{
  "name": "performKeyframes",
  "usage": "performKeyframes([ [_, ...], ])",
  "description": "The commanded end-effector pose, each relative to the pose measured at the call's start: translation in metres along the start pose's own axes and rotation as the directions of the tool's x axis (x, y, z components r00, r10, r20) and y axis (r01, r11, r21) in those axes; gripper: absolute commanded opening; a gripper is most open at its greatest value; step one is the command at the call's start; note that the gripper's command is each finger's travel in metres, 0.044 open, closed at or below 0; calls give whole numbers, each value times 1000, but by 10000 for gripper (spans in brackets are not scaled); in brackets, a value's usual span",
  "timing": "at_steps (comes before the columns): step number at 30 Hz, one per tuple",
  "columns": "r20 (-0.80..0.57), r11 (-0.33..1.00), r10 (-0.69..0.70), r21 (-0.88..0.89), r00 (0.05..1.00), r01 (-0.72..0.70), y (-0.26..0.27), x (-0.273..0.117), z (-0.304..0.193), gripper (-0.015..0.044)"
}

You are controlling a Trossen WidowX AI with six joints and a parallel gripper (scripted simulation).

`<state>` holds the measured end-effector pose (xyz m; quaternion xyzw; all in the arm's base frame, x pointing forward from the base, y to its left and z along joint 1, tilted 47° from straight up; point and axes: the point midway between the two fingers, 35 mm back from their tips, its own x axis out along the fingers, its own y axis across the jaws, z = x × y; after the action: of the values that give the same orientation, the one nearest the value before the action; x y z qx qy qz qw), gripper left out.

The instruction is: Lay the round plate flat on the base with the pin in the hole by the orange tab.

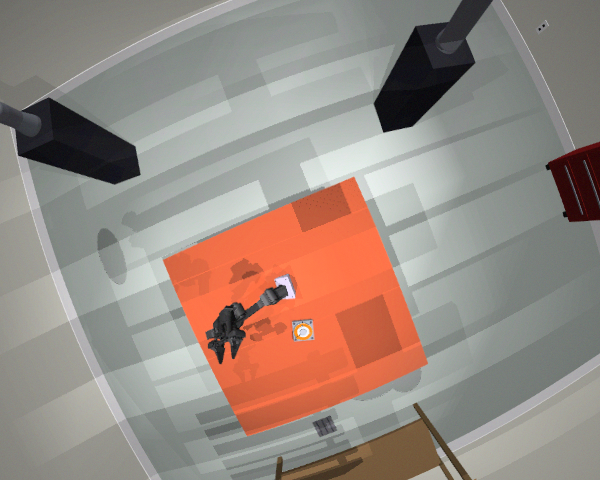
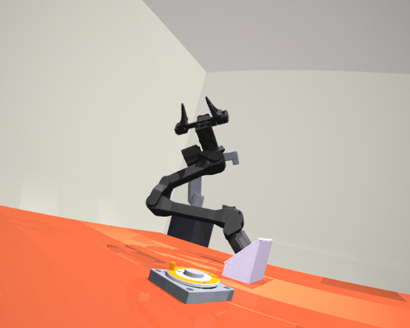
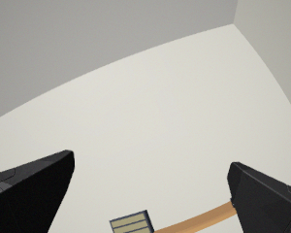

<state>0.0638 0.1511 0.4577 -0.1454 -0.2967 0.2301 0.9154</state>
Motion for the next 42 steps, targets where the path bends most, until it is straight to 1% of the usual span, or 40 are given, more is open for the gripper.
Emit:
performKeyframes([
  [1,3,1000,-5,-11,1000,5,1,1,1,374],
  [3,20,995,-34,-90,999,36,9,10,10,321],
  [8,-5,979,19,-204,1000,-20,61,34,12,190],
  [10,-19,973,31,-228,999,-35,72,40,9,137],
  [12,-72,955,64,-286,995,-82,102,58,-6,85],
  [14,-155,931,94,-336,983,-142,131,77,-32,32],
  [15,-183,924,100,-347,978,-160,139,83,-42,6],
  [18,-246,910,109,-366,963,-197,152,94,-64,0],
  [20,-344,892,112,-379,932,-247,166,108,-99,0],
  [24,-493,873,95,-376,865,-311,177,124,-156,0],
  [26,-537,870,87,-369,839,-327,179,126,-173,0],
  [28,-651,867,56,-345,757,-360,177,128,-220,0],
  [30,-724,869,26,-324,689,-374,173,126,-252,0],
  [32,-792,875,-8,-302,611,-379,166,122,-283,0],
  [33,-800,875,-13,-299,600,-380,165,121,-288,0],
  [34,-824,879,-29,-291,566,-379,160,119,-300,0],
  [36,-899,893,-90,-264,429,-365,143,105,-343,0],
  [40,-962,918,-181,-240,204,-317,112,77,-396,0],
  [41,-964,919,-187,-240,190,-312,109,75,-399,0],
  [42,-968,924,-203,-238,145,-298,103,69,-408,0],
])
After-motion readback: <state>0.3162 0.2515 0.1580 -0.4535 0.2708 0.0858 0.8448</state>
